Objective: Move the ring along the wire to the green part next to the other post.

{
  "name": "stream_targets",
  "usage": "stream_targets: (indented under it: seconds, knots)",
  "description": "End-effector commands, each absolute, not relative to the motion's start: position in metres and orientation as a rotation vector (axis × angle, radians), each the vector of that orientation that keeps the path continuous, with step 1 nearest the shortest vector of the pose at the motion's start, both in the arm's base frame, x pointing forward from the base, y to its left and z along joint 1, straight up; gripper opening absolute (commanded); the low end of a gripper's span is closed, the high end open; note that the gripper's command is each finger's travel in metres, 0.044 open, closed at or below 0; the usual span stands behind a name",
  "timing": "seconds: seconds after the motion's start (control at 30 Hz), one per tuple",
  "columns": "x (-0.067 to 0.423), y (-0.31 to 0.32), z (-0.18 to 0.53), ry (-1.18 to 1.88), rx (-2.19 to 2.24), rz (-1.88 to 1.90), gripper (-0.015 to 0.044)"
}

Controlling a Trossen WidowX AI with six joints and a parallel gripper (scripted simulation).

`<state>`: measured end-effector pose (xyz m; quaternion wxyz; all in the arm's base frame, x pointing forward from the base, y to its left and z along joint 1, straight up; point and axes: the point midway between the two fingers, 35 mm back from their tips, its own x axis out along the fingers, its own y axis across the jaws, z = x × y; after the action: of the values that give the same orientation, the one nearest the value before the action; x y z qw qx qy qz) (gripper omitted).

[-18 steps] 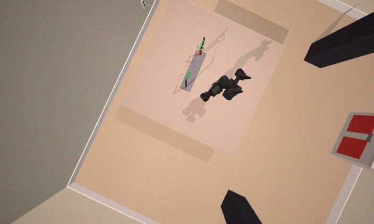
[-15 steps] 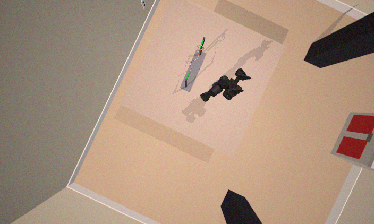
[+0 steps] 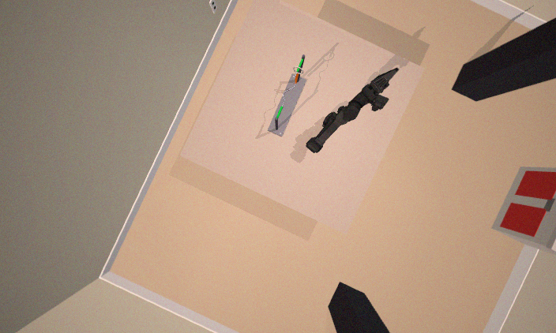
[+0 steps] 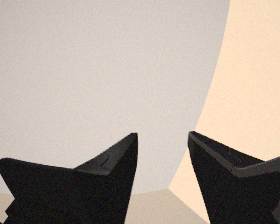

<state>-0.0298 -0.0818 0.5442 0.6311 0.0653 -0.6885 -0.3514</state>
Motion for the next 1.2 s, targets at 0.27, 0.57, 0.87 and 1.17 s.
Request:
stream_targets:
  seconds: [0.27, 0.57, 0.87, 1.17]
  knots:
    - [0.028, -0.236, 0.427, -0.875, 0.256, -1.004, 0.0160]
    - [0.102, -0.269, 0.298, -0.328, 0.227, -0.848, 0.0160]
    - [0.164, -0.225, 0.177, 0.035, 0.137, -0.473, 0.0160]
    - [0.193, -0.131, 0.095, 0.150, 0.035, -0.020, 0.0160]
